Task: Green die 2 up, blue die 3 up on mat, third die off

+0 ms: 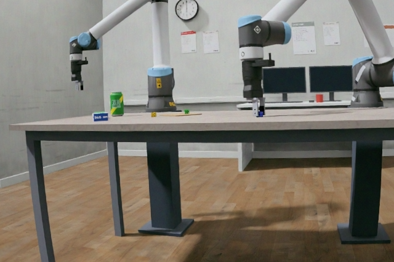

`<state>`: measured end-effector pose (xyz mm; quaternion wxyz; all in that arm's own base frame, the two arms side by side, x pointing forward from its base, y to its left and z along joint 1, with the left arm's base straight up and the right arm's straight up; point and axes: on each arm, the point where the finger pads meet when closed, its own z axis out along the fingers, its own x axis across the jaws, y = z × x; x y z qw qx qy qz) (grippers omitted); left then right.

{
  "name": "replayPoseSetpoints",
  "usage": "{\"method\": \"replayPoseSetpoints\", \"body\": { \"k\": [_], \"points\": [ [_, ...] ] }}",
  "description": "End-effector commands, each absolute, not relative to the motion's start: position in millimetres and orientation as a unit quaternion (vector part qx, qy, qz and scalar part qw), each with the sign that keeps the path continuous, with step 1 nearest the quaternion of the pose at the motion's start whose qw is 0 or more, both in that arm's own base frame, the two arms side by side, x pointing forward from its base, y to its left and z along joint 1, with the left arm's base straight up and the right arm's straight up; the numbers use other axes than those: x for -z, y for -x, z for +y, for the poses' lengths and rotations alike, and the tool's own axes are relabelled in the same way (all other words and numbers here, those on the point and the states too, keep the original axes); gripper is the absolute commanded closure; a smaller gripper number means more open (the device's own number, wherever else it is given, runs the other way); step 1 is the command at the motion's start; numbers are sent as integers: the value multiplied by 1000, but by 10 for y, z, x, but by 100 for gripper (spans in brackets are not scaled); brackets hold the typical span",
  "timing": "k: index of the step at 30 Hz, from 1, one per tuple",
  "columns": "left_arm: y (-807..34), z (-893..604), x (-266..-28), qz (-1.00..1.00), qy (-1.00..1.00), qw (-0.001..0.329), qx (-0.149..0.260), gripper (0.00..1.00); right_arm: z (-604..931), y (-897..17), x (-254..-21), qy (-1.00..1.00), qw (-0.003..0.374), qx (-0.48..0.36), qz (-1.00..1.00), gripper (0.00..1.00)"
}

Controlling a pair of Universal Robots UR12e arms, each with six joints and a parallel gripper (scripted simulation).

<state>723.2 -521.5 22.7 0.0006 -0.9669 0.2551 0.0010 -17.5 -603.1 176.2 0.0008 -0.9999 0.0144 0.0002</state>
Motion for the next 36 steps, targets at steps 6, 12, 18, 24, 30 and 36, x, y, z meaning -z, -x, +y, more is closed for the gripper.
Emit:
{"method": "replayPoseSetpoints", "body": {
  "k": [6,12,18,24,30,36],
  "points": [
    [-7238,-5221,-215,255,967,0,0,30,-6038,174,-1770,1000,0,0,14,0],
    [-7238,-5221,-215,255,967,0,0,30,-6038,174,-1770,1000,0,0,14,0],
    [-7238,-5221,-215,255,967,0,0,30,-6038,174,-1770,1000,0,0,14,0],
    [-7238,-5221,-215,255,967,0,0,60,-6038,174,-1770,1000,0,0,14,0],
    [-7238,-5221,-215,255,967,0,0,60,-6038,174,-1770,1000,0,0,14,0],
    [-7238,-5221,-215,255,967,0,0,60,-6038,174,-1770,1000,0,0,14,0]
  ]
}}
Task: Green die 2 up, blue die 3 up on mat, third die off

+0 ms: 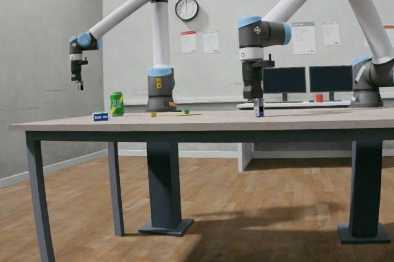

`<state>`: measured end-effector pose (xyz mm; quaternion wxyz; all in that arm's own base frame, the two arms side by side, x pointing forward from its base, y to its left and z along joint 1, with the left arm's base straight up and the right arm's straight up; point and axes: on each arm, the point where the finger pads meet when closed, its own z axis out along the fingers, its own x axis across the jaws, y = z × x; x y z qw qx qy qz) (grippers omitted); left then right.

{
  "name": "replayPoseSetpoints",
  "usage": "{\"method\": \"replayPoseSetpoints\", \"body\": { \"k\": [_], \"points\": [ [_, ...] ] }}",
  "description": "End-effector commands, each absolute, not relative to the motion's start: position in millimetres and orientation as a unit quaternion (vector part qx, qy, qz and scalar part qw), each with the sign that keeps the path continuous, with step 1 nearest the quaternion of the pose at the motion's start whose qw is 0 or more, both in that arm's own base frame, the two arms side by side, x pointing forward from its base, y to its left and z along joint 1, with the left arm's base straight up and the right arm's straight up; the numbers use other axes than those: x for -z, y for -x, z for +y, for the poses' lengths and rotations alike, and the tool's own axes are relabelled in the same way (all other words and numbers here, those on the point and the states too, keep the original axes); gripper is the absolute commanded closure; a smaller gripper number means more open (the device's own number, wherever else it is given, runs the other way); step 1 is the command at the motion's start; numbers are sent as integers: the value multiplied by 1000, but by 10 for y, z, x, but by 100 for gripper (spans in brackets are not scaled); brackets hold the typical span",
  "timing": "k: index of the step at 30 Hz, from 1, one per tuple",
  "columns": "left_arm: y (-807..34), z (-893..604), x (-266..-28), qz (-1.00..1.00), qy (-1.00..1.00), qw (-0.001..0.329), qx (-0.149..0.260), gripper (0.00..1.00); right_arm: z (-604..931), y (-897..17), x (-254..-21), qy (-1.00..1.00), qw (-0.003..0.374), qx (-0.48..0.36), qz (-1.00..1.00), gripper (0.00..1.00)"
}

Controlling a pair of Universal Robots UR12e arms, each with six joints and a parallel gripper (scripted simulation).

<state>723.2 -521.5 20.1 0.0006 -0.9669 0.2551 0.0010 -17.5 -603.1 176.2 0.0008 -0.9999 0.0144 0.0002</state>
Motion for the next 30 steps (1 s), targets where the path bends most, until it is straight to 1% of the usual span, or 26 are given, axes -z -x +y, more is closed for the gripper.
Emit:
{"method": "replayPoseSetpoints", "body": {
  "k": [1,23,27,29,30],
  "points": [
    [-7238,-5221,-215,255,967,0,0,60,-6038,174,-1770,1000,0,0,14,0],
    [-7238,-5221,-220,255,967,0,0,60,-6038,174,-1770,1000,0,0,14,0],
    [-7238,-5221,-315,255,967,0,0,60,-6038,174,-1770,1000,0,0,14,0],
    [-7238,-5221,-315,255,967,0,0,60,-6038,174,-1770,1000,0,0,14,0],
    [-7238,-5221,-362,255,967,0,0,60,-6038,174,-1770,1000,0,0,14,0]
  ]
}}
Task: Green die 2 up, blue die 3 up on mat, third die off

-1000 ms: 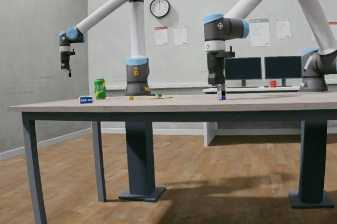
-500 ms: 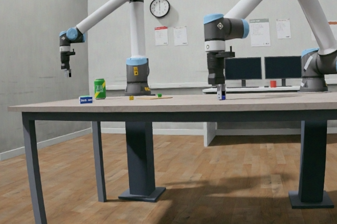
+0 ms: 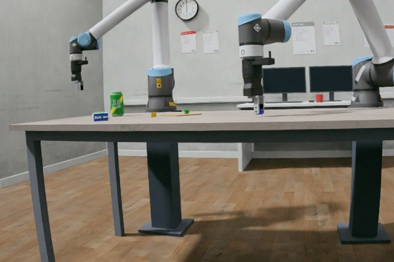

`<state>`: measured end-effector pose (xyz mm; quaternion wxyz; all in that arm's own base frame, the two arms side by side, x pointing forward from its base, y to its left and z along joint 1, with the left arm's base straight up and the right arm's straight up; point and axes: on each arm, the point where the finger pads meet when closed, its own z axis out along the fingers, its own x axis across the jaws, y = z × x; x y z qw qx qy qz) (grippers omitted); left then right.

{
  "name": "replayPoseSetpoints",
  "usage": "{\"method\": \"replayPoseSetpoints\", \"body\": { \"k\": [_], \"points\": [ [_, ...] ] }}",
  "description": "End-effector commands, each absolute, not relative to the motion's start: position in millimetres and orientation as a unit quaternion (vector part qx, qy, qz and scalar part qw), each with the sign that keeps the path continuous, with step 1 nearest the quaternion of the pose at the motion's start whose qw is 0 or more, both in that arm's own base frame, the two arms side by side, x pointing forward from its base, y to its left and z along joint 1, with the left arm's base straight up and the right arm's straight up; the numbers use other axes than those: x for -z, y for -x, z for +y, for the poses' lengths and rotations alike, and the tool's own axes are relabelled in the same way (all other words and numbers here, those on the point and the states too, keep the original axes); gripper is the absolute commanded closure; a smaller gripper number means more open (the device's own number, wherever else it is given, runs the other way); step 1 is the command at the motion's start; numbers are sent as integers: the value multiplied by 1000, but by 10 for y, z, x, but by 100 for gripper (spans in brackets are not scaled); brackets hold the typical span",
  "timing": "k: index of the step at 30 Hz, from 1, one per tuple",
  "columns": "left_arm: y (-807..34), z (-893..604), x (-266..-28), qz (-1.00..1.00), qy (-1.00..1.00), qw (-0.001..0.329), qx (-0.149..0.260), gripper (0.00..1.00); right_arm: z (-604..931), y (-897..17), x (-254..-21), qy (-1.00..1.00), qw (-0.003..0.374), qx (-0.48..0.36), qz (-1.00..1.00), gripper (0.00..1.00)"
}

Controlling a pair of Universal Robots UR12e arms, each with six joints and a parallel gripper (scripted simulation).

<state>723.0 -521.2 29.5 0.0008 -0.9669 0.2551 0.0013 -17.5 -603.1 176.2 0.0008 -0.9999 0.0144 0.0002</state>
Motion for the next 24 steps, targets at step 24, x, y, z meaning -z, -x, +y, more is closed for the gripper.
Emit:
{"method": "replayPoseSetpoints", "body": {
  "k": [24],
  "points": [
    [-7238,-5221,-1215,255,967,0,0,60,-6038,174,-1770,1000,0,0,14,0]
  ]
}}
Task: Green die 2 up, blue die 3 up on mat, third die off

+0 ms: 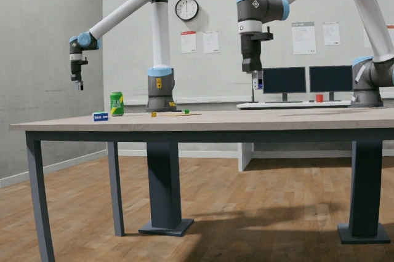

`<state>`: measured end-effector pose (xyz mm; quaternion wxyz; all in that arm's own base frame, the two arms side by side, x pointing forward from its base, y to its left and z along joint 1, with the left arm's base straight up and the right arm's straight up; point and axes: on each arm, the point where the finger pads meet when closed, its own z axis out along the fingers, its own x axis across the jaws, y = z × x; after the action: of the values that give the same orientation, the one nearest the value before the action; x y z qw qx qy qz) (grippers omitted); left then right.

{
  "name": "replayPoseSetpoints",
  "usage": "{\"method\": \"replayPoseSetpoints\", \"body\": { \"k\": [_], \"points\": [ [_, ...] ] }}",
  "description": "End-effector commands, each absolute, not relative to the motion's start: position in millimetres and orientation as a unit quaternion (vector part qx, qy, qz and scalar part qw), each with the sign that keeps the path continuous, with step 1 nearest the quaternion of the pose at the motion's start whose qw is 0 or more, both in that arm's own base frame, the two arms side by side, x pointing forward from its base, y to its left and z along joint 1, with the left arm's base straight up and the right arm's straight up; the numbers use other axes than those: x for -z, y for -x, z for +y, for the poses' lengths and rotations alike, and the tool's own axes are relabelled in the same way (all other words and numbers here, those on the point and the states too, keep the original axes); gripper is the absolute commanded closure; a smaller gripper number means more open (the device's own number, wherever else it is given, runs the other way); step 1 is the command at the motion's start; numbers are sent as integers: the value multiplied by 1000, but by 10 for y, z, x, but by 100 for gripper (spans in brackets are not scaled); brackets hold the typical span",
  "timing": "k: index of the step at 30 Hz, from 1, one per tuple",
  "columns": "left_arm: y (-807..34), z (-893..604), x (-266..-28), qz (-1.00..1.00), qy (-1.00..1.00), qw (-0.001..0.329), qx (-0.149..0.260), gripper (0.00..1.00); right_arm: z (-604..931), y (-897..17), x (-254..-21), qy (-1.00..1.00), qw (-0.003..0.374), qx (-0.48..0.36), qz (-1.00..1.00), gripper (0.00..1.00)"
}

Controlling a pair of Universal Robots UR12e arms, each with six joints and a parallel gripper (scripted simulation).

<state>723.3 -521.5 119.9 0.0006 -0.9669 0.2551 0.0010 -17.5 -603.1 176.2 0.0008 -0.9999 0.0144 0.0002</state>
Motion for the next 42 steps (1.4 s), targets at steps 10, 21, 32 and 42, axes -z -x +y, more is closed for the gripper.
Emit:
{"method": "replayPoseSetpoints", "body": {
  "k": [10,21,32,42],
  "points": [
    [-7239,-5218,-1214,245,969,0,0,60,-6038,174,-1770,1000,0,0,14,0],
    [-7250,-5191,-1199,135,991,0,0,60,-6038,174,-1770,1000,0,0,14,0],
    [-7262,-5172,-1175,-44,999,0,0,60,-6038,174,-1770,1000,0,0,14,0],
    [-7279,-5186,-1148,-243,970,0,0,60,-6038,174,-1770,1000,0,0,14,0]
  ]
}}
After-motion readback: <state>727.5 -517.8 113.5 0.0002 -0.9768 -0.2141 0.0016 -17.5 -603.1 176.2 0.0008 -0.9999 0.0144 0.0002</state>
